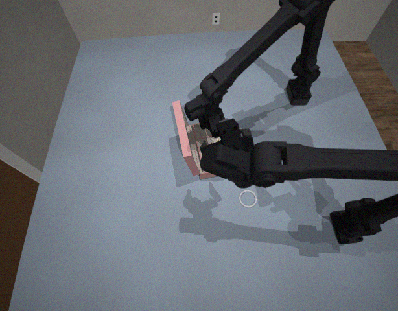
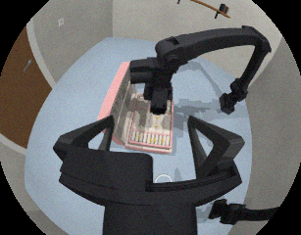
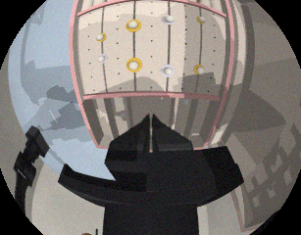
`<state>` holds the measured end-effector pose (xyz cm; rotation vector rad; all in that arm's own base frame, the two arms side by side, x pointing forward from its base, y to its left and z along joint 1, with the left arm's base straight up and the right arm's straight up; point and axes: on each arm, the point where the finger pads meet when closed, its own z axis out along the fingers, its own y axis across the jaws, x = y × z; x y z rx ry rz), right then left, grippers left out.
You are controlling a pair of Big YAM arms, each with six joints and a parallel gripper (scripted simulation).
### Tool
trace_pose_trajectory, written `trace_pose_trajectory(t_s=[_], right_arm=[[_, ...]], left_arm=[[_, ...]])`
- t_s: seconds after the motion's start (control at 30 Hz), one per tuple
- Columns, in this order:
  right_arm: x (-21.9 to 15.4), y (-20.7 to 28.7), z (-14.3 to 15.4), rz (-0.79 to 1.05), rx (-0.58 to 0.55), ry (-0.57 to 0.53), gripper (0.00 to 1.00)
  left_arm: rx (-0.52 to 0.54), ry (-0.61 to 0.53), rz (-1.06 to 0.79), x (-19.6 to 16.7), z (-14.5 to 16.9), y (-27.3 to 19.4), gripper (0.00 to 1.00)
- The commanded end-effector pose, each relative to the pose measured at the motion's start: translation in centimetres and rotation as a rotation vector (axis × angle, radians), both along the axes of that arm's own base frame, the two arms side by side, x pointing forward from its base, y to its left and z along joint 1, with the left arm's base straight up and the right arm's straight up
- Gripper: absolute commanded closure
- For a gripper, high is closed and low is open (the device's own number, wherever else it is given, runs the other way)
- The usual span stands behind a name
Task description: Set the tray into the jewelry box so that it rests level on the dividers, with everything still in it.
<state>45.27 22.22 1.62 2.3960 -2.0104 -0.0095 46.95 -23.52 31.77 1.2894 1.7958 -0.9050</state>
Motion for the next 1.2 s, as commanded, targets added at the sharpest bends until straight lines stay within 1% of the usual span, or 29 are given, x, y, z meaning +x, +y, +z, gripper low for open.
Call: trace_pose_trajectory(t_s=[0.0,0.17,0.2,0.57,0.67,0.8,0.93,0.97,1.17], right_arm=[[2.8,1.2,6.7,-0.009,0.056,-0.092,1.00],[2.8,1.2,6.7,-0.008,0.056,-0.092,1.00],[2.7,1.1,5.6,-0.008,0.046,-0.073,1.00],[2.7,1.1,5.6,-0.008,0.046,-0.073,1.00],[1.6,1.6,2.6,-0.004,0.028,-0.035,1.00],[1.5,1.8,2.2,0.008,0.028,-0.033,1.00],[1.5,1.8,2.1,0.013,0.028,-0.033,1.00],[1.7,1.9,3.2,0.013,0.037,-0.052,1.00],[1.9,1.5,3.2,0.006,0.037,-0.052,1.00]], left_arm=[[-0.011,-0.043,-0.002,0.4,2.0,-0.1,0.00],[-0.011,-0.043,-0.002,0.4,2.0,-0.1,0.00],[-0.011,-0.043,-0.002,0.4,2.0,-0.1,0.00],[-0.011,-0.043,-0.002,0.4,2.0,-0.1,0.00],[-0.011,-0.043,-0.002,0.4,2.0,-0.1,0.00],[-0.011,-0.043,-0.002,0.4,2.0,-0.1,0.00],[-0.011,-0.043,-0.002,0.4,2.0,-0.1,0.00],[-0.011,-0.043,-0.002,0.4,2.0,-0.1,0.00],[-0.011,-0.043,-0.002,0.4,2.0,-0.1,0.00]])
